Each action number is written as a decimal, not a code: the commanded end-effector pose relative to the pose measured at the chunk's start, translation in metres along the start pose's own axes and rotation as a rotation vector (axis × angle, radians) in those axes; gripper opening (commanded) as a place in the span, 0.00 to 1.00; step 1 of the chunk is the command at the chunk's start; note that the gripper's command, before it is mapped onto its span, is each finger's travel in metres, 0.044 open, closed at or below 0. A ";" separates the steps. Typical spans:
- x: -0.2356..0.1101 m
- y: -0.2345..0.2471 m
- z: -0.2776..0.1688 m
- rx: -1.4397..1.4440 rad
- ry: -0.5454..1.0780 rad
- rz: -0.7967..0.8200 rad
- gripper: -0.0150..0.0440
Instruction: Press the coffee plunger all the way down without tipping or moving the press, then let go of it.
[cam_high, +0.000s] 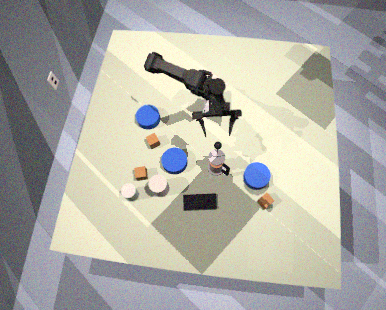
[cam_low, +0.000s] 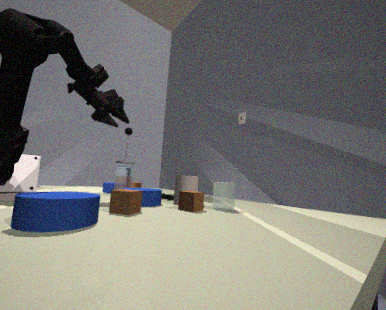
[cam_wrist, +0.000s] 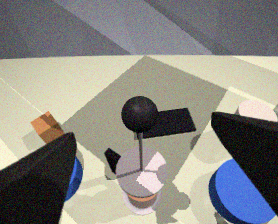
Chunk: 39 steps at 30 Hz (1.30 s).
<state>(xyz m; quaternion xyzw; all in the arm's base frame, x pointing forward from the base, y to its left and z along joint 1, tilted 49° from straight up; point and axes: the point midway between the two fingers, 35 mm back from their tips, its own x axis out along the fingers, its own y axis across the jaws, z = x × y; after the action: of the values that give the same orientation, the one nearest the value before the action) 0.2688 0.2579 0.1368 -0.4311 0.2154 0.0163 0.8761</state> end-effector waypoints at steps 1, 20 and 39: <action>0.003 0.000 0.000 0.003 -0.005 0.004 1.00; 0.033 0.000 0.000 0.004 -0.006 0.003 1.00; 0.039 -0.001 0.000 0.004 -0.007 0.002 0.46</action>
<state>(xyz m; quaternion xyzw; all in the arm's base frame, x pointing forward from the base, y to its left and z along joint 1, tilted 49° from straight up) 0.3047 0.2510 0.1224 -0.4287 0.2128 0.0163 0.8779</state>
